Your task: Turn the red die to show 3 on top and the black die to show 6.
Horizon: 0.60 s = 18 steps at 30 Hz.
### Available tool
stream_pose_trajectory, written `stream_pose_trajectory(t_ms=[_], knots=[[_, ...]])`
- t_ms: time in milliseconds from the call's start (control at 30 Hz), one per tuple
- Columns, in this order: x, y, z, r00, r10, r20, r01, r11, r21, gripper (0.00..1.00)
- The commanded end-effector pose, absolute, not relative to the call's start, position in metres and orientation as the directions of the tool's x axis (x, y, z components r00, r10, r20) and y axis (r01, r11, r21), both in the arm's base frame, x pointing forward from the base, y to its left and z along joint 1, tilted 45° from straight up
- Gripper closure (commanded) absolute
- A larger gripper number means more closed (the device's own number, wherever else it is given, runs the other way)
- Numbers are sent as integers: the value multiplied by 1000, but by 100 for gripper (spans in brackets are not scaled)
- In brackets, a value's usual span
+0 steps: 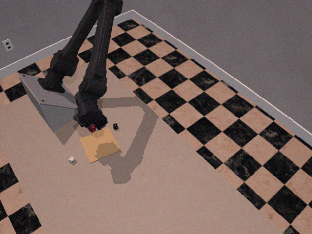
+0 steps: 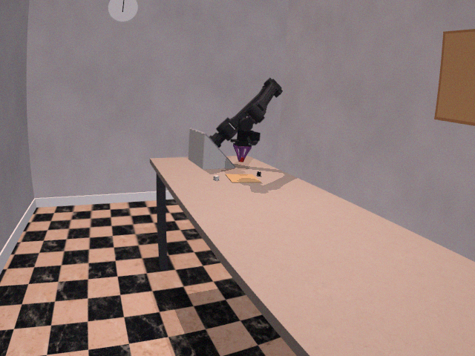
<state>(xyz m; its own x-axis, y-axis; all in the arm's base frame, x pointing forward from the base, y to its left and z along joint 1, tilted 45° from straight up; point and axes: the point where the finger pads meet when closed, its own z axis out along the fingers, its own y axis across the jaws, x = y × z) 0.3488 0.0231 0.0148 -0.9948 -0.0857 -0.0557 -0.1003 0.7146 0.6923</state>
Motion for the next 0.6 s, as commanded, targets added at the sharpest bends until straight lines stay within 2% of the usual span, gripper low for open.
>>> stream_pose_trajectory(t_ms=[0,433,567], knots=[[353,29,5,-997,-65,-49,-81,717,693,85],[352,66,-35,-997,-66,-47,-80,717,693,85],[357,56,-33,-998,-31,-59,-63,721,690,85]])
